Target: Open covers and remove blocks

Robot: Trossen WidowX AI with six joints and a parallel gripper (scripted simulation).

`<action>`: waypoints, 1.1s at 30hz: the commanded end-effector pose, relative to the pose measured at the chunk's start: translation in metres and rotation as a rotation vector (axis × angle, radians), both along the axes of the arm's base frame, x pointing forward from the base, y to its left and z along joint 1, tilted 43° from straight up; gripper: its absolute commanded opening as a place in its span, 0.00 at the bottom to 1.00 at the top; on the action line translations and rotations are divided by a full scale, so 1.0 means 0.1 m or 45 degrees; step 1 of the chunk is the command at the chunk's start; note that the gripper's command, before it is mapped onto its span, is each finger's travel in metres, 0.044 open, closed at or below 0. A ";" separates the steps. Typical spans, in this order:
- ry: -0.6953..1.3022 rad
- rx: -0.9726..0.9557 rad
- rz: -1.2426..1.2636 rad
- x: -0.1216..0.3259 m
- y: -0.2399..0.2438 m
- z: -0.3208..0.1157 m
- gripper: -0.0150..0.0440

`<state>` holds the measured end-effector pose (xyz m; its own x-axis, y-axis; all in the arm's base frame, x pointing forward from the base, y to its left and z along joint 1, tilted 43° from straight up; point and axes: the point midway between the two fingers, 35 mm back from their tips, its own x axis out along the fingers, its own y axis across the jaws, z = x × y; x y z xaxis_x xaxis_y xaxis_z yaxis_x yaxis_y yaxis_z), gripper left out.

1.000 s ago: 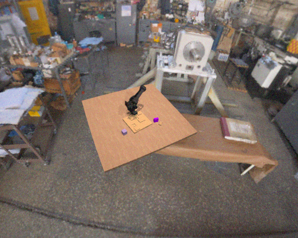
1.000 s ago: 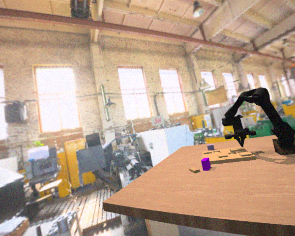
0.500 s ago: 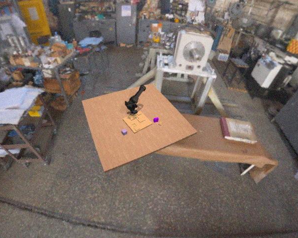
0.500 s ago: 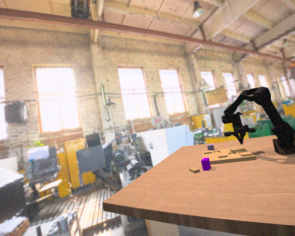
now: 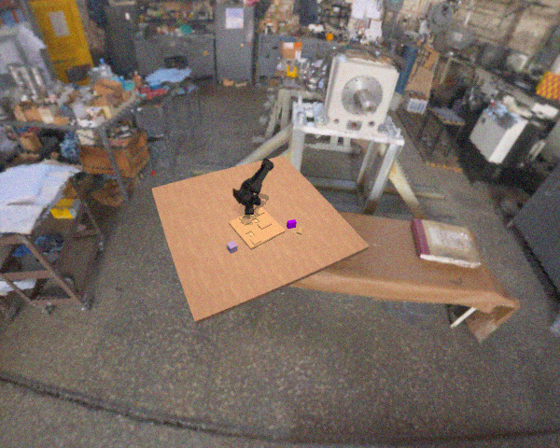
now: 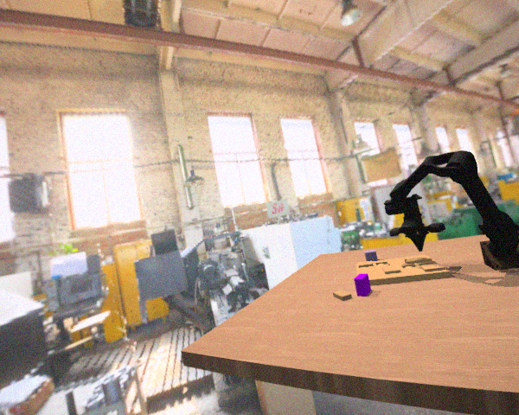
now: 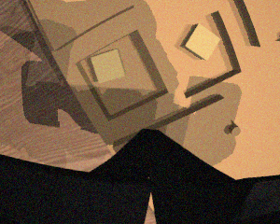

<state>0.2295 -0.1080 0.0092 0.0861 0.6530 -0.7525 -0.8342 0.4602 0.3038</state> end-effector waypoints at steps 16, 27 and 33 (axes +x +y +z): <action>1.162 0.169 -1.364 0.58 0.22 0.41 0.25; 1.580 0.233 -1.833 0.73 0.33 0.55 0.25; 1.813 0.268 -2.091 0.81 0.40 0.62 0.25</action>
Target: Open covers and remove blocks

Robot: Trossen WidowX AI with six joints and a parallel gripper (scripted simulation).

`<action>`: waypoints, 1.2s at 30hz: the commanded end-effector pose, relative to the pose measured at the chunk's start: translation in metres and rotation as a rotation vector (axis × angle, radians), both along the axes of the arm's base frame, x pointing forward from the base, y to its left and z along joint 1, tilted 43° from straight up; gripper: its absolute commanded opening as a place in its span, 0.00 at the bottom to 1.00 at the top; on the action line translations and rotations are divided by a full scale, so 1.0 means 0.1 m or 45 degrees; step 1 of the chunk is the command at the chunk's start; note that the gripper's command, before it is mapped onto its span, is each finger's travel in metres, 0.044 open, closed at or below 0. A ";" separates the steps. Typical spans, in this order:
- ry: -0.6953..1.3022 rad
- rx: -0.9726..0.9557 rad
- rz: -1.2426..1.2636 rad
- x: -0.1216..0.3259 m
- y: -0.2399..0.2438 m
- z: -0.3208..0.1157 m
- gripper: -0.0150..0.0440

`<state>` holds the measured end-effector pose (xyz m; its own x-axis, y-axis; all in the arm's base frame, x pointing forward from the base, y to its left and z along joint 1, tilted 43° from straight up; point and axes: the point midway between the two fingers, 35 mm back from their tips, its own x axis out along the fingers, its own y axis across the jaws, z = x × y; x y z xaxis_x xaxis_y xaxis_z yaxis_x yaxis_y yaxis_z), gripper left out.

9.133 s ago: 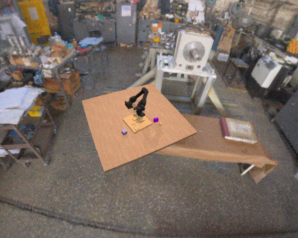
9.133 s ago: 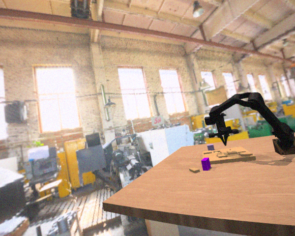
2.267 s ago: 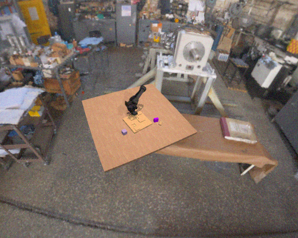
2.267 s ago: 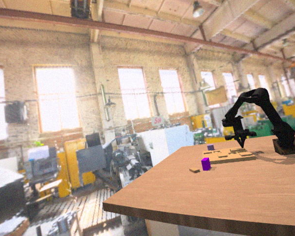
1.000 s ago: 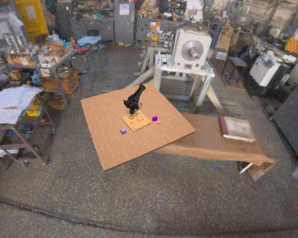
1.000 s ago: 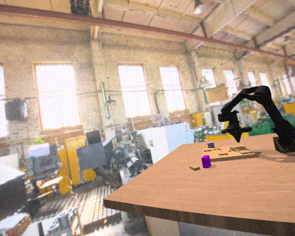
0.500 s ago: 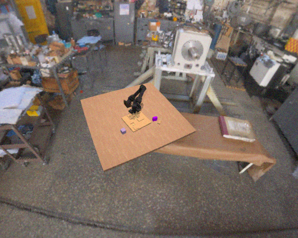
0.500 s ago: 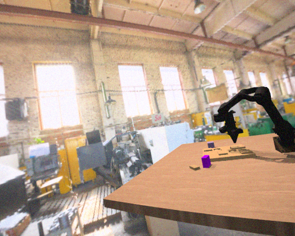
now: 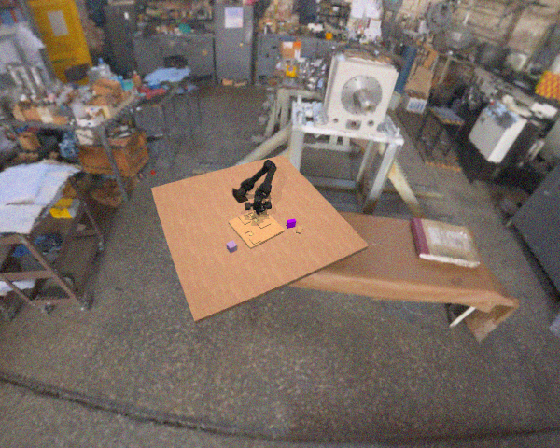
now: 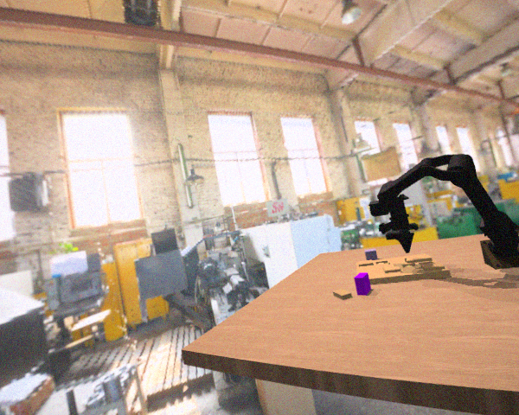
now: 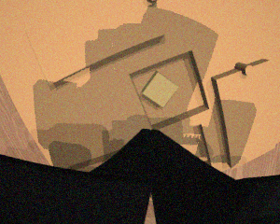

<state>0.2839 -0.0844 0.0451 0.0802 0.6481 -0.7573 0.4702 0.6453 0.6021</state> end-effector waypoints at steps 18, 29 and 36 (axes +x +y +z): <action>0.881 0.148 -1.047 0.34 0.24 0.35 0.25; 0.881 0.148 -1.047 0.34 0.24 0.35 0.25; 0.881 0.148 -1.047 0.34 0.24 0.35 0.25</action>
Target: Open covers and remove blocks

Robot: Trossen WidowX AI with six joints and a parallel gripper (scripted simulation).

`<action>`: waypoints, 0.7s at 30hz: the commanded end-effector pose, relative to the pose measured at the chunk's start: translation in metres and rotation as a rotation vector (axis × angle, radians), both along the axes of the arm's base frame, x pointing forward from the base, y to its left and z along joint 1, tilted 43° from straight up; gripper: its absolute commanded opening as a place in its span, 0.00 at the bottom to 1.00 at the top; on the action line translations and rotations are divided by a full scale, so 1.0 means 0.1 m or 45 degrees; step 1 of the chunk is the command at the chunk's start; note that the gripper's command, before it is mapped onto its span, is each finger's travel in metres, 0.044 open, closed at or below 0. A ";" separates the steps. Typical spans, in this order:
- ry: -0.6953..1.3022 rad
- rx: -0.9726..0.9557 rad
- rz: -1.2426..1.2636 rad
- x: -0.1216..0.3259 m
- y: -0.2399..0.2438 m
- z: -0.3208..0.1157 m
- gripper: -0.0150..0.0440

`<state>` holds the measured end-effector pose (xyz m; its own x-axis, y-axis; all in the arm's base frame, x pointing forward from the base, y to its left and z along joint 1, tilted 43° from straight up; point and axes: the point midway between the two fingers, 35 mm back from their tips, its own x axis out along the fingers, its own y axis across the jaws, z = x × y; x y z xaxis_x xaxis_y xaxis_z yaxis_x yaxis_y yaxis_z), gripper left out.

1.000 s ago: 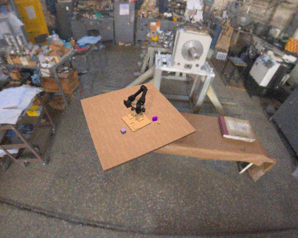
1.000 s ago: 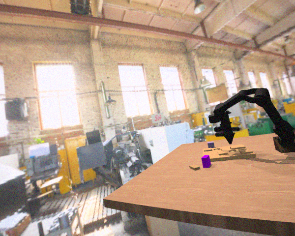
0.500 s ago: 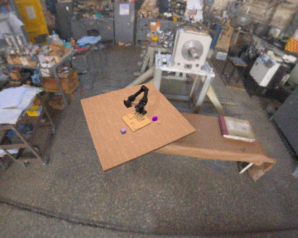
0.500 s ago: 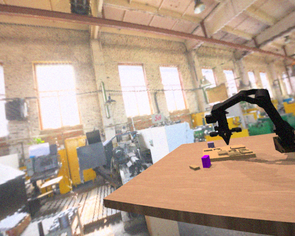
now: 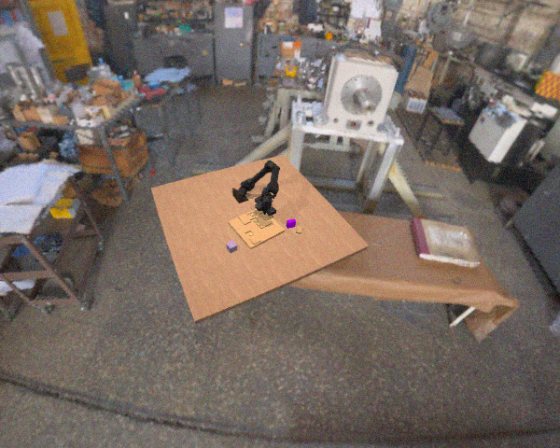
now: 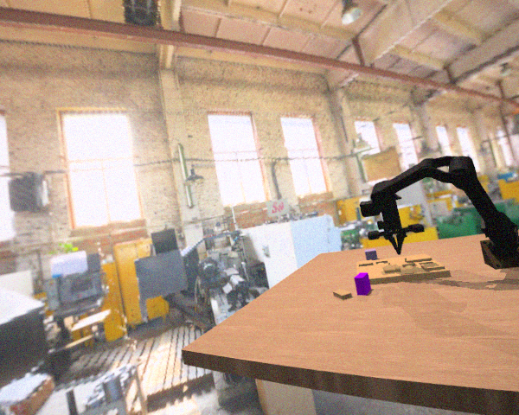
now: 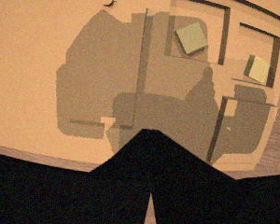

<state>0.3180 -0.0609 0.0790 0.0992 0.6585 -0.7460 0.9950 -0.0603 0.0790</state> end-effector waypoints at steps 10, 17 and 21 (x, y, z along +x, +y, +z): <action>0.002 0.006 -0.008 0.00 0.01 0.01 0.25; 0.002 0.006 -0.008 0.02 0.05 -0.03 0.25; 0.002 0.006 -0.008 0.02 0.07 -0.06 0.25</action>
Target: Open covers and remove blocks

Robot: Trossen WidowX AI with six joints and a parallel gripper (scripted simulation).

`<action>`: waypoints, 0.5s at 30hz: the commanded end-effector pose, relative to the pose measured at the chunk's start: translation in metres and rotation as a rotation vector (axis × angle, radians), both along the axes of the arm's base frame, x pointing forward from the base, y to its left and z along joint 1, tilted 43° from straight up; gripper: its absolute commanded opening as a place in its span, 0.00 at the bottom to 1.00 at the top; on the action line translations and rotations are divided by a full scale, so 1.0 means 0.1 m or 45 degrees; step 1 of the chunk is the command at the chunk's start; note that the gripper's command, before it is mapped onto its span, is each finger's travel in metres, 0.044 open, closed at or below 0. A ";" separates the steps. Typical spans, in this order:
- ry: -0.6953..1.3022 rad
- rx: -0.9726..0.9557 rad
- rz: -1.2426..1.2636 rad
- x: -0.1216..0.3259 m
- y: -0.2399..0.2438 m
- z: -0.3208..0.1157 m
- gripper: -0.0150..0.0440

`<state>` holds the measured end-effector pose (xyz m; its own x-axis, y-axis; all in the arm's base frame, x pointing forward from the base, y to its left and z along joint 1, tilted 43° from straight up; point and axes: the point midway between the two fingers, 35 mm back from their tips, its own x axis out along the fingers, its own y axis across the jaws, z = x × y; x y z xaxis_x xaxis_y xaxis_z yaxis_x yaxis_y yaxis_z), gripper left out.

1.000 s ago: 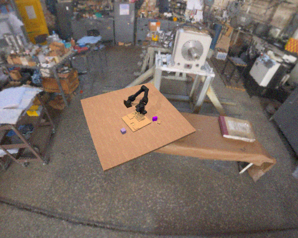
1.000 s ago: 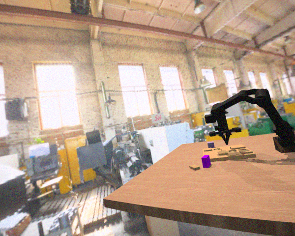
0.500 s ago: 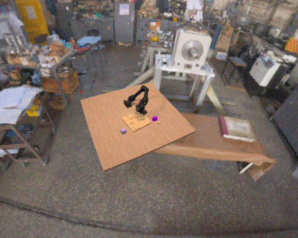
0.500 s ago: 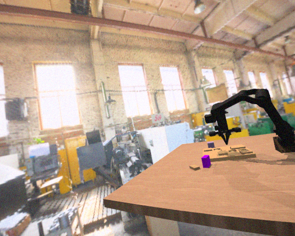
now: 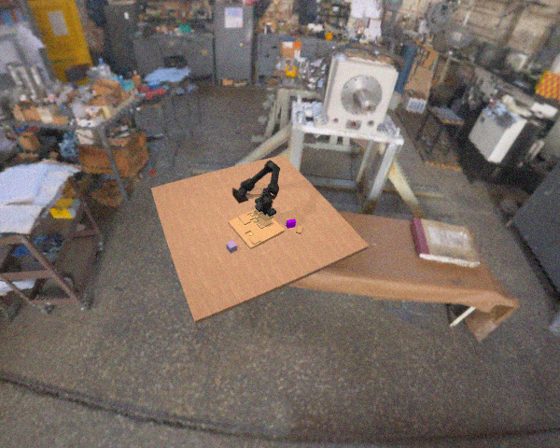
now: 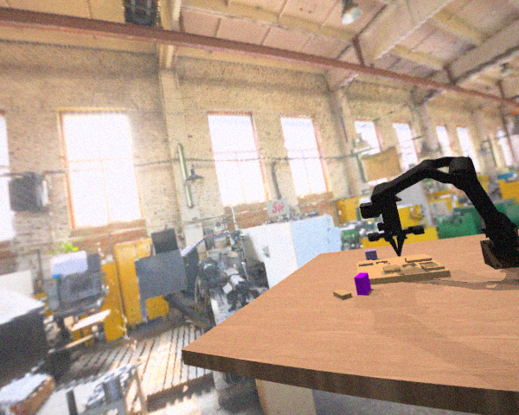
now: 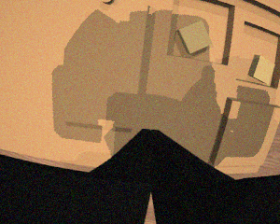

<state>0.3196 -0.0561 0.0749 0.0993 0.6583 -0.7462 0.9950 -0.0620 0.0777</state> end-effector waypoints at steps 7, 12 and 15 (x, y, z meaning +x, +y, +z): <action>0.000 0.006 -0.006 0.02 0.07 -0.07 0.25; 0.000 0.006 -0.006 0.02 0.10 -0.11 0.25; 0.000 0.006 -0.006 0.03 0.12 -0.13 0.25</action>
<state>0.3220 -0.0464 0.0646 0.1007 0.6577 -0.7466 0.9949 -0.0621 0.0796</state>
